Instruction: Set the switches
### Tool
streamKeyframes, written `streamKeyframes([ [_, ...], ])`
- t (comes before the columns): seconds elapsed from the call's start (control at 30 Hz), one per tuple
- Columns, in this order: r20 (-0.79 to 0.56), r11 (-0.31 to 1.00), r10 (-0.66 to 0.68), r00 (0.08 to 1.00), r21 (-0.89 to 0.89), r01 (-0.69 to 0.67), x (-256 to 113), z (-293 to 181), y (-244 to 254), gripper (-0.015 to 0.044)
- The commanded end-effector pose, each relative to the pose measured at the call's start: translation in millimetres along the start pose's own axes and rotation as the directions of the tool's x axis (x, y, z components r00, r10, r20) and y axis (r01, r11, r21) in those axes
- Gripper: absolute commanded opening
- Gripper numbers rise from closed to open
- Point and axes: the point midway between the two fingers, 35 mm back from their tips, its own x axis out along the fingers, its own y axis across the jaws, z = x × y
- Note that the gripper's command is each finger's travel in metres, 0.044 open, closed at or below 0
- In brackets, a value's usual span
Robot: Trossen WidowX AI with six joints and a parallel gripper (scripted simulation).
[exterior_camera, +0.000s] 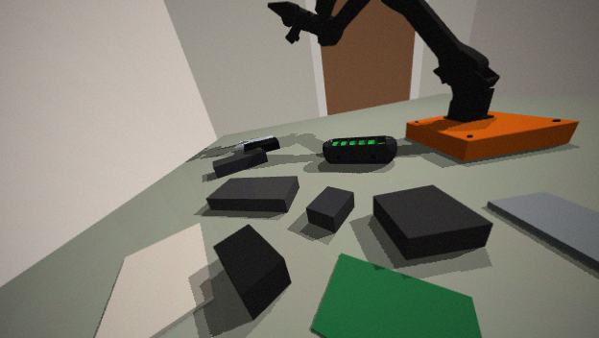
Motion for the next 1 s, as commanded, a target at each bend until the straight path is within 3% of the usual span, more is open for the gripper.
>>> streamKeyframes([
  [0.0, 0.000, 1.000, 0.000, 1.000, 0.000, 0.000, 0.0, 0.0, 0.0, 0.0374],
  [0.13, 0.014, 0.999, 0.006, 1.000, 0.041, -0.006, 5.7, 6.0, -4.5, 0.0269],
  [0.47, 0.319, 0.836, 0.000, 0.948, 0.520, -0.175, 67.4, 98.7, -105.5, 0.0006],
  [0.77, 0.634, 0.649, -0.132, 0.762, 0.637, -0.417, 69.8, 165.5, -236.3, 0.0000],
  [0.97, 0.803, 0.604, -0.266, 0.534, 0.570, -0.557, 41.1, 194.4, -335.9, 0.0000],
])
